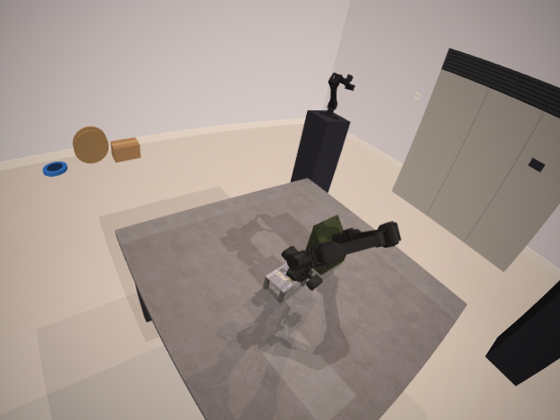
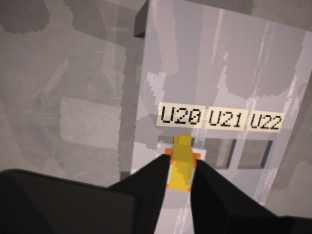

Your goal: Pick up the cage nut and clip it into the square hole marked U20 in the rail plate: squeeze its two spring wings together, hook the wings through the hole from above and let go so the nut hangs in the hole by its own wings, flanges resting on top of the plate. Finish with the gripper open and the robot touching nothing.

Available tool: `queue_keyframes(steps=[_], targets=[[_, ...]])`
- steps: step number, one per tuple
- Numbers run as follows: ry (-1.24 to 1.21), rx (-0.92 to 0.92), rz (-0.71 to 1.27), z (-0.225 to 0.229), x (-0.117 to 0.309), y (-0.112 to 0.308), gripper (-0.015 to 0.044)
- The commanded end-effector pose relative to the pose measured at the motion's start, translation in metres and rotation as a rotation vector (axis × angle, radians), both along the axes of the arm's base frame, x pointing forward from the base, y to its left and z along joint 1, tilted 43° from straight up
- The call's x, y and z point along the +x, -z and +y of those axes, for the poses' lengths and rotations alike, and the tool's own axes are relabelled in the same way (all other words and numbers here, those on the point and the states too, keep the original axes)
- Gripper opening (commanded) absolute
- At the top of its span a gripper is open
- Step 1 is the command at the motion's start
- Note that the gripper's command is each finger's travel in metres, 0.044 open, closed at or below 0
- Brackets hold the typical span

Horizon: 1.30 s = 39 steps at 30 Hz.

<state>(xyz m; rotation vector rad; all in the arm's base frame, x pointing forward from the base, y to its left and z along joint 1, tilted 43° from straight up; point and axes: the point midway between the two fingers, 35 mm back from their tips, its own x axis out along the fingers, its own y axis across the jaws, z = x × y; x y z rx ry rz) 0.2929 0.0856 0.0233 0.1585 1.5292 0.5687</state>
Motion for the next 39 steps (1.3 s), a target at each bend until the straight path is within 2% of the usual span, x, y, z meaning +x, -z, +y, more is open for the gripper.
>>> queue_keyframes(steps=[1, 39], targets=[[0.005, -0.01, -0.003, -0.0006, 0.0003, -0.0002, 0.0036], [0.01, -0.072, -0.019, 0.003, -0.0004, -0.0019, 0.0036]])
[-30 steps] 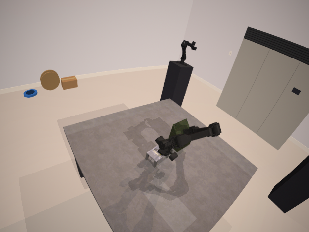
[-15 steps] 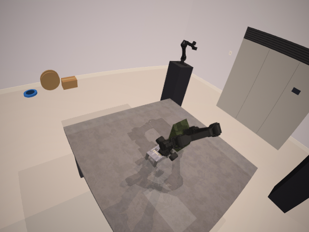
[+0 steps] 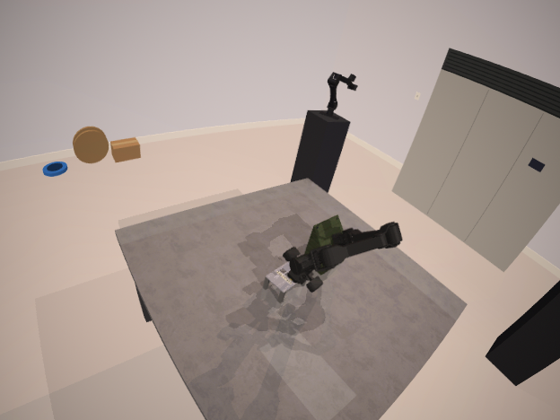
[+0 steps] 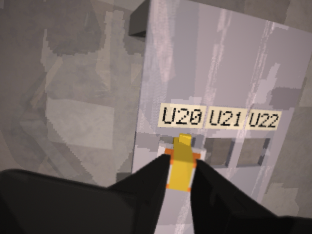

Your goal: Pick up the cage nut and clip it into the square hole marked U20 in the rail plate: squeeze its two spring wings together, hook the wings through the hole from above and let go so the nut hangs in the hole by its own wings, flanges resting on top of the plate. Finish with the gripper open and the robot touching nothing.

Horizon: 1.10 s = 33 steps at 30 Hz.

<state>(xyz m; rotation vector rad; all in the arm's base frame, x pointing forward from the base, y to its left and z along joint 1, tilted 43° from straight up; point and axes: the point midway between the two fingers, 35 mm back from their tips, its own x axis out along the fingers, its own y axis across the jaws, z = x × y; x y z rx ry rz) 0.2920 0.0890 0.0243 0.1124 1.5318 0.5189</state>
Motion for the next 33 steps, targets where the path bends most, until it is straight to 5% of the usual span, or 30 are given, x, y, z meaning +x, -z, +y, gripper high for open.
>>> queue_keyframes(steps=[1, 33], targets=[[0.005, -0.013, -0.007, -0.0005, 0.0005, -0.0009, 0.0036], [0.008, -0.046, -0.015, 0.0028, -0.0005, -0.0021, 0.0036]])
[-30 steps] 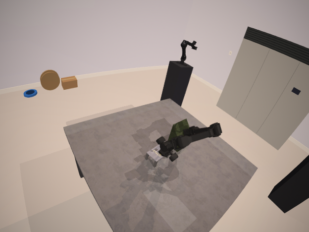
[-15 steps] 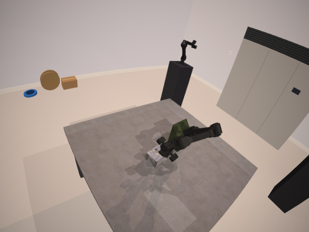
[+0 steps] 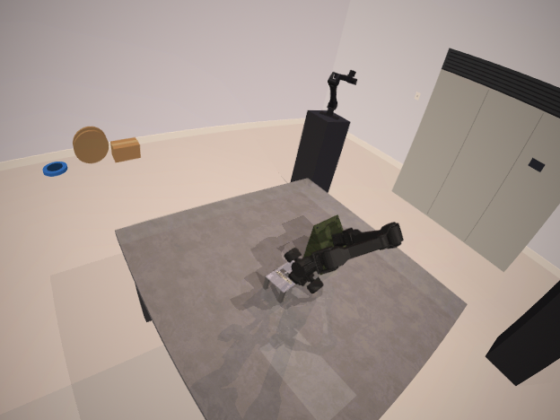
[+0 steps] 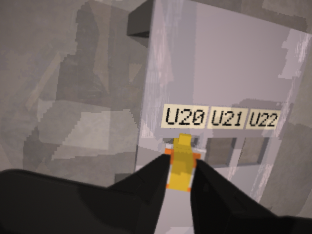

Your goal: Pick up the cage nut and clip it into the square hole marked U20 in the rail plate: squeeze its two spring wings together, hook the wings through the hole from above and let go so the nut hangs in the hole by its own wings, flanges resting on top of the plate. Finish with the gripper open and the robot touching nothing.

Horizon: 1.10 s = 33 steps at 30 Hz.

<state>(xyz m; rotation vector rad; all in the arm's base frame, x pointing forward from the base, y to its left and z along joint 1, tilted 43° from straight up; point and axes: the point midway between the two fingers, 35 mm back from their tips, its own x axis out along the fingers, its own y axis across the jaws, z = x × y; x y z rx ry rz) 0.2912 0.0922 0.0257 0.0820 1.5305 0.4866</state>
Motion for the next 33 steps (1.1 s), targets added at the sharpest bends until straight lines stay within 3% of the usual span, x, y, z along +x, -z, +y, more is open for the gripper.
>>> queue_keyframes(steps=[1, 33], targets=[[0.005, -0.008, -0.004, -0.0002, 0.0003, -0.0008, 0.0036], [0.008, -0.044, -0.013, 0.0031, -0.0006, -0.0024, 0.0036]])
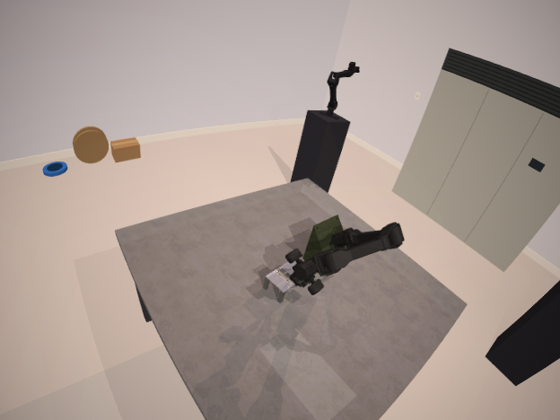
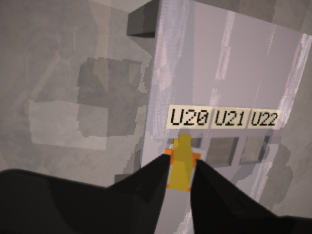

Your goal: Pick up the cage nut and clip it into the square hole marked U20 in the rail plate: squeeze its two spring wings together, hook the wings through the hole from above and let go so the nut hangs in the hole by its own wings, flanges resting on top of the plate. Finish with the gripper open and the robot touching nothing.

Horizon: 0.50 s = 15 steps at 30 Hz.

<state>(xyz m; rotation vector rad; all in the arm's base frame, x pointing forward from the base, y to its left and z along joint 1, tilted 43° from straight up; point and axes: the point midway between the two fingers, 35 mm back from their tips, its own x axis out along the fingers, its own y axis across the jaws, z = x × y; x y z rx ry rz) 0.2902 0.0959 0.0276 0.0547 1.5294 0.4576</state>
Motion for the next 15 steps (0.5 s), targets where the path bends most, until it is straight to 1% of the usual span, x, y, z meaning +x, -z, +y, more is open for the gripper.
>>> queue_keyframes(steps=[1, 15], targets=[[0.005, -0.011, -0.005, -0.0005, 0.0004, -0.0005, 0.0036], [0.007, -0.026, -0.009, 0.0011, -0.0001, -0.0012, 0.0036]])
